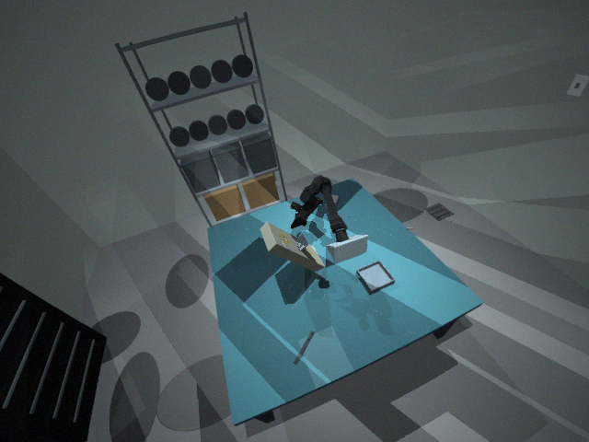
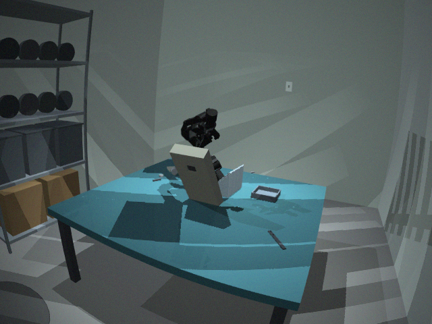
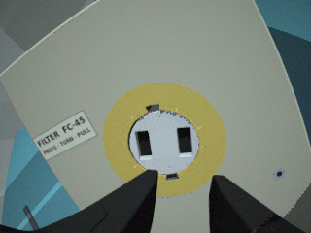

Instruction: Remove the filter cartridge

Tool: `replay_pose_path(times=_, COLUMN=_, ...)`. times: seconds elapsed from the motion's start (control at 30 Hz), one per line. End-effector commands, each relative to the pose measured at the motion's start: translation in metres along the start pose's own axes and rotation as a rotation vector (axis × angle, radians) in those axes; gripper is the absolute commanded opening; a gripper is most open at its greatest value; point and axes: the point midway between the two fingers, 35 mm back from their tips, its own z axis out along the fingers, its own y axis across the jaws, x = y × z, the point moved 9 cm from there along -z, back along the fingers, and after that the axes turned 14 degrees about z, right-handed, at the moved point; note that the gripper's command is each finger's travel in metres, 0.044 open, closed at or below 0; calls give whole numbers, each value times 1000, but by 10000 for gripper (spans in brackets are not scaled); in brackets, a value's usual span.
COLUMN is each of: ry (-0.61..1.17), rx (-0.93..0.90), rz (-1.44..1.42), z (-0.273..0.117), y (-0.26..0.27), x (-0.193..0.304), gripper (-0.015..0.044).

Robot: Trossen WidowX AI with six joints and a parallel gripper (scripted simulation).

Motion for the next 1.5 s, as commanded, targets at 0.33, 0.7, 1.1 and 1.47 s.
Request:
replay_pose_path(times=0.33, ry=-37, rx=35, rz=-191, z=8, y=14, x=23, gripper=101)
replay_pose_path(times=0.7, ry=-32, rx=35, rz=-190, z=25, y=15, x=23, gripper=101)
replay_pose_path(times=1.1, ry=-33, rx=35, rz=-189, z=44, y=15, x=21, gripper=101)
replay_pose_path(times=1.47, ry=-39, rx=35, rz=-190, z=61, y=12, x=20, gripper=101)
